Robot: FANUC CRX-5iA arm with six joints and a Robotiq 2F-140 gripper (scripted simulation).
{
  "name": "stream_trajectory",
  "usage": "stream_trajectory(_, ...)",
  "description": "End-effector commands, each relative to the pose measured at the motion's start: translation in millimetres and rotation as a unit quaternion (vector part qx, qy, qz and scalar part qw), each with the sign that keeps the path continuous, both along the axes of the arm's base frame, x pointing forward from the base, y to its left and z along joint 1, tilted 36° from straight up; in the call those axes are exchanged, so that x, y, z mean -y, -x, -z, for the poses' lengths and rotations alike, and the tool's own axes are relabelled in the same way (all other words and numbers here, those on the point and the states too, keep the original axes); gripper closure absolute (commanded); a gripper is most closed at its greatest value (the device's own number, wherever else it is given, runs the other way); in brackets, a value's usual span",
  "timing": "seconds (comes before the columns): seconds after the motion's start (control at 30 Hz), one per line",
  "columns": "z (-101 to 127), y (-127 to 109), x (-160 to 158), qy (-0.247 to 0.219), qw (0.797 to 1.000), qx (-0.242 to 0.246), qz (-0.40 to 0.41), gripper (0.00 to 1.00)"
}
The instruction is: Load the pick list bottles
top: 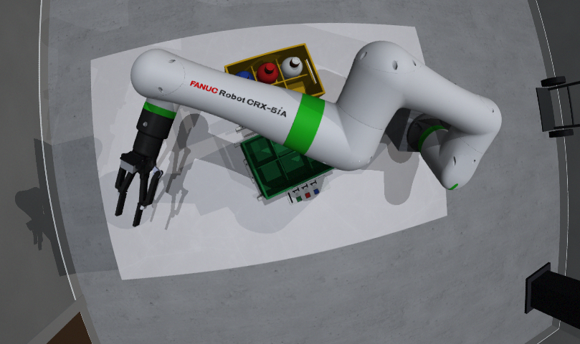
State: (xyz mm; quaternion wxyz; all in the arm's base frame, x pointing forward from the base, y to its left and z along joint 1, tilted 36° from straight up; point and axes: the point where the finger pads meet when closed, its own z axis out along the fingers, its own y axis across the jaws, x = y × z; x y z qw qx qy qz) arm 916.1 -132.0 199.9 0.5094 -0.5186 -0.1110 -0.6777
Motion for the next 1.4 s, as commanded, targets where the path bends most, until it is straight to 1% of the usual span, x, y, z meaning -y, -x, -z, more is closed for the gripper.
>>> stream_trajectory(0.0,-13,2,9,0.001,1.0,0.002,0.001,0.56)
stream_trajectory(0.4,-61,13,43,0.001,1.0,0.002,0.001,0.56)
stream_trajectory(0.47,-61,13,43,0.001,1.0,0.002,0.001,0.56)
stream_trajectory(0.5,-62,18,41,0.002,1.0,-0.015,0.002,0.56)
stream_trajectory(0.57,-66,17,31,0.003,0.999,-0.031,-0.027,0.56)
stream_trajectory(0.73,-75,17,12,0.004,0.999,-0.034,-0.034,0.56)
stream_trajectory(0.83,-80,19,-2,0.007,0.995,-0.072,-0.066,0.56)
stream_trajectory(0.97,-87,22,-19,0.007,0.995,-0.073,-0.067,0.56)
stream_trajectory(1.03,-87,22,-19,0.007,0.995,-0.073,-0.067,0.56)
stream_trajectory(1.13,-92,26,-32,0.012,0.989,-0.112,-0.097,0.56)
stream_trajectory(1.27,-98,30,-48,0.012,0.989,-0.112,-0.097,0.56)
stream_trajectory(1.37,-103,34,-62,0.017,0.98,-0.151,-0.124,0.56)
